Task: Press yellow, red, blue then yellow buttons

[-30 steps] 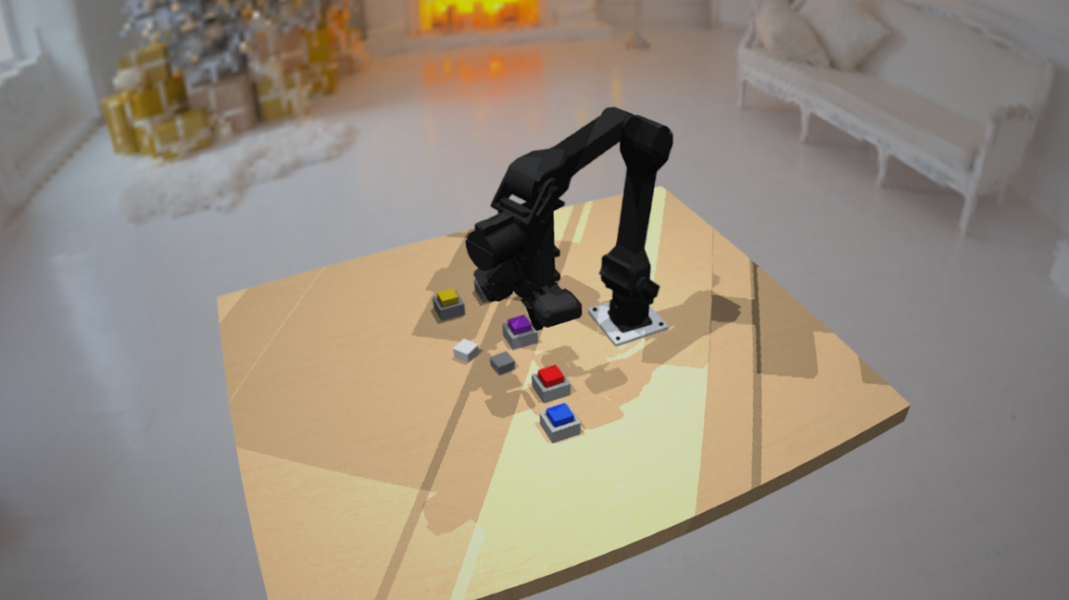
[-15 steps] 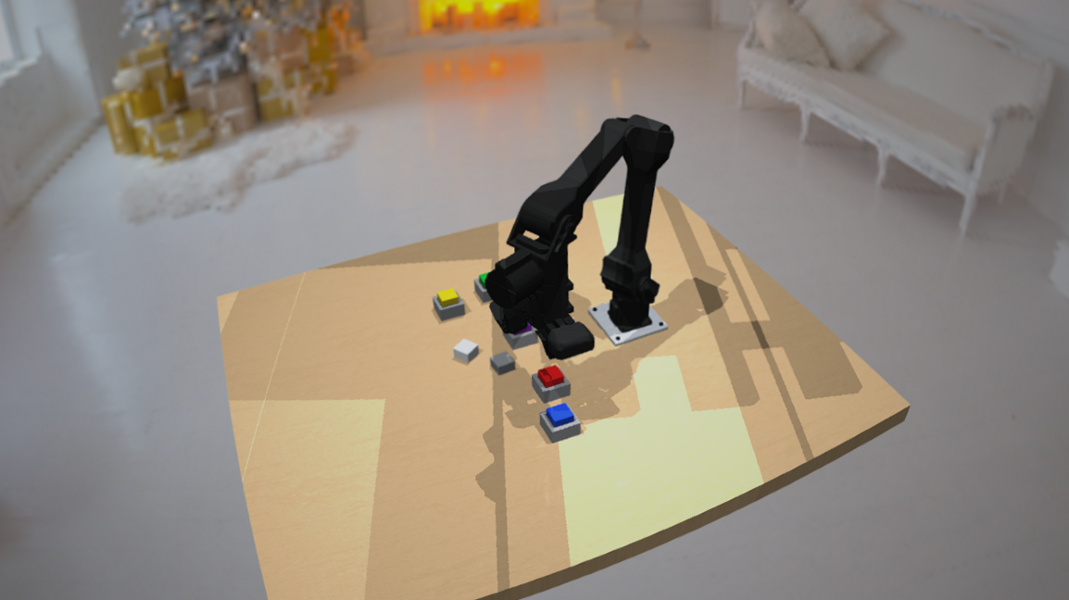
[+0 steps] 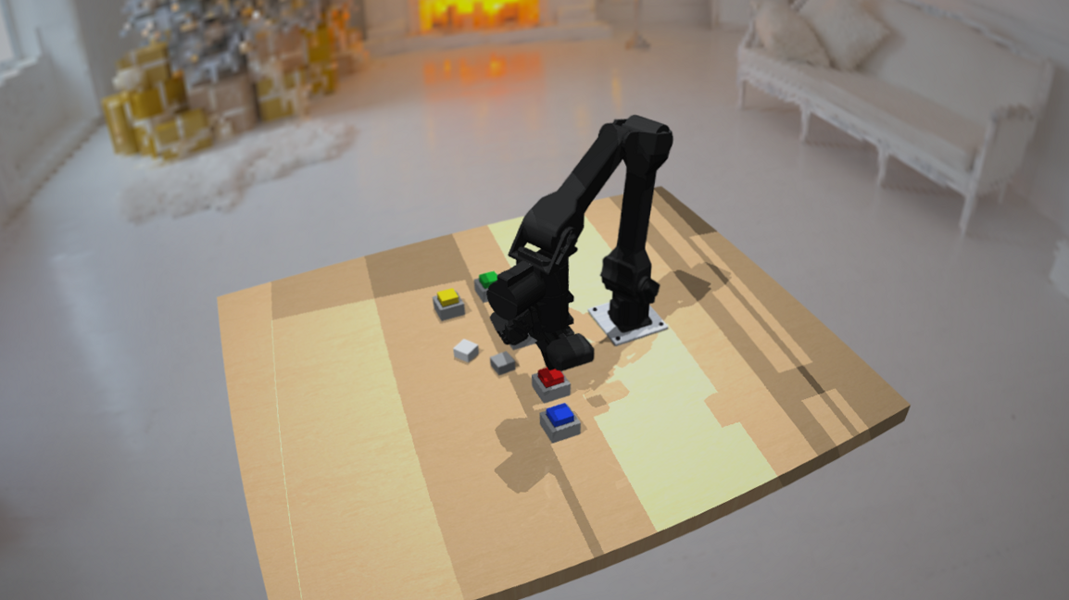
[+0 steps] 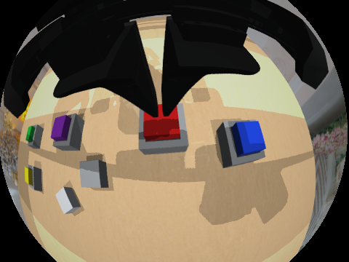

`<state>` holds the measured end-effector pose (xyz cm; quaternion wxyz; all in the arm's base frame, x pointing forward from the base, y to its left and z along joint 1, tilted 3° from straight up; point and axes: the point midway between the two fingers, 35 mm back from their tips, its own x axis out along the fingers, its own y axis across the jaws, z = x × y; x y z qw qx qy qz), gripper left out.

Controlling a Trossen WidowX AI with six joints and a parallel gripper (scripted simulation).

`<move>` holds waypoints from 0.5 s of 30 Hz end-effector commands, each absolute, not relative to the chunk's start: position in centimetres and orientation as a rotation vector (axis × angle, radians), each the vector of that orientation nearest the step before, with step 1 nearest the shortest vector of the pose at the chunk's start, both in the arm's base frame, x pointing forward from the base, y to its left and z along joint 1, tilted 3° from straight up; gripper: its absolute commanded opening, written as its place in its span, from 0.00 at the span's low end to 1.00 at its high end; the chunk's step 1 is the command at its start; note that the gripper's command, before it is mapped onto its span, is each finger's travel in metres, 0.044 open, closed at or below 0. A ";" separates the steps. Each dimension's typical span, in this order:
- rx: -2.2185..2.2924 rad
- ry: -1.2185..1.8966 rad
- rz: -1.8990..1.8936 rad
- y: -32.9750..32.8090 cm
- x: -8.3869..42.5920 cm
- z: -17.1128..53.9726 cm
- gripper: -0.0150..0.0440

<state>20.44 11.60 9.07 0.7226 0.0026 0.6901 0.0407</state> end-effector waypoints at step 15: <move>0.005 1.528 0.081 11.6 20.4 7.1 0.29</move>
